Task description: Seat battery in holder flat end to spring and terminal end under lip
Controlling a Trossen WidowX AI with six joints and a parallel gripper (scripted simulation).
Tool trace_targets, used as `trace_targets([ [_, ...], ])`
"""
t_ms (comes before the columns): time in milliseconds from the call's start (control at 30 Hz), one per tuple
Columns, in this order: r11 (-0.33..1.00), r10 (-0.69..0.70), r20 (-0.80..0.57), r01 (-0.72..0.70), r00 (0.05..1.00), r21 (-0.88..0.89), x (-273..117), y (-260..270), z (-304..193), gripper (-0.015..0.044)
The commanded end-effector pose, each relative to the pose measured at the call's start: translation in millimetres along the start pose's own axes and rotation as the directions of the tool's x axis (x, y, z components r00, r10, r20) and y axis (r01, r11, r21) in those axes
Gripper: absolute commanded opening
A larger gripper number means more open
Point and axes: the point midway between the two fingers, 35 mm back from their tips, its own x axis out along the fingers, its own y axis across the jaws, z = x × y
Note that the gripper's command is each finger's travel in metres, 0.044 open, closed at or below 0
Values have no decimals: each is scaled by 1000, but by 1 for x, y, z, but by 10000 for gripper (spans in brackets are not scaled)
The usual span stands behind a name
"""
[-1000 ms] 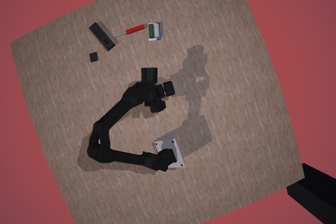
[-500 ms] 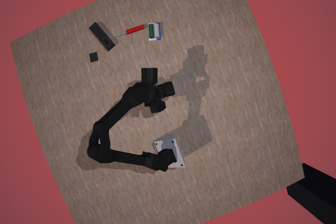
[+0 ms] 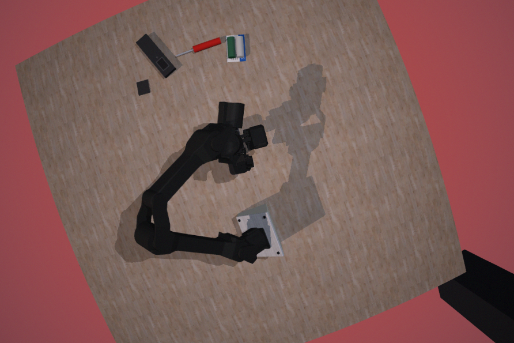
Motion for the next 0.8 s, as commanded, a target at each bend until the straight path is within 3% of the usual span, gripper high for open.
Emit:
trace_targets([
  [0,1000,10,-21,-11,1000,-5,-38,4,-5,364],
  [100,1000,9,-21,-10,1000,-3,-61,4,-3,440],
  [767,1000,9,-21,-9,1000,-3,-62,5,-3,440],
])
